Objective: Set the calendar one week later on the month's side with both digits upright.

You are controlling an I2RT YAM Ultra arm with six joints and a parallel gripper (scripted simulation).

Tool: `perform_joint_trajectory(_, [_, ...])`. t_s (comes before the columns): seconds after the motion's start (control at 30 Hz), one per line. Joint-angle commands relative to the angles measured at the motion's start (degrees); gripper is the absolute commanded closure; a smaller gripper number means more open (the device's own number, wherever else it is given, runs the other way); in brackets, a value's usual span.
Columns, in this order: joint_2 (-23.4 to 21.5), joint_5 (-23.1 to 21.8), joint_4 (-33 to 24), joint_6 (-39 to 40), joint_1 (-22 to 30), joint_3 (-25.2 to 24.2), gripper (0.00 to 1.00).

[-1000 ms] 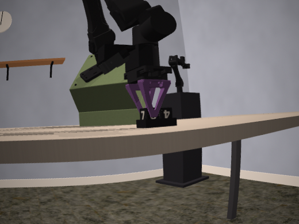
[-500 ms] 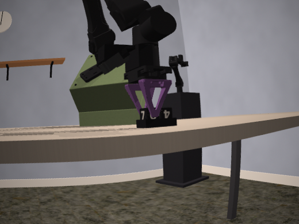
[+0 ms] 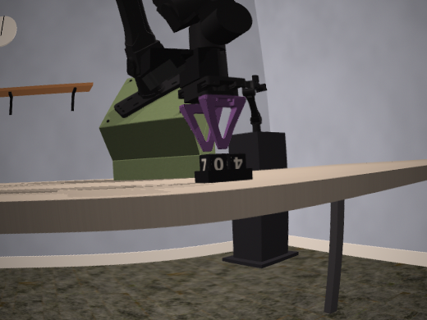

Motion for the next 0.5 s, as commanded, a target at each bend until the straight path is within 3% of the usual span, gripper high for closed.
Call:
perform_joint_trajectory(0.0, [-3.5,1.7,-5.5,2.1,2.1,0.7,0.55])
perform_joint_trajectory(0.47, [-9.2,4.1,-16.6,6.9,6.9,3.6,0.55])
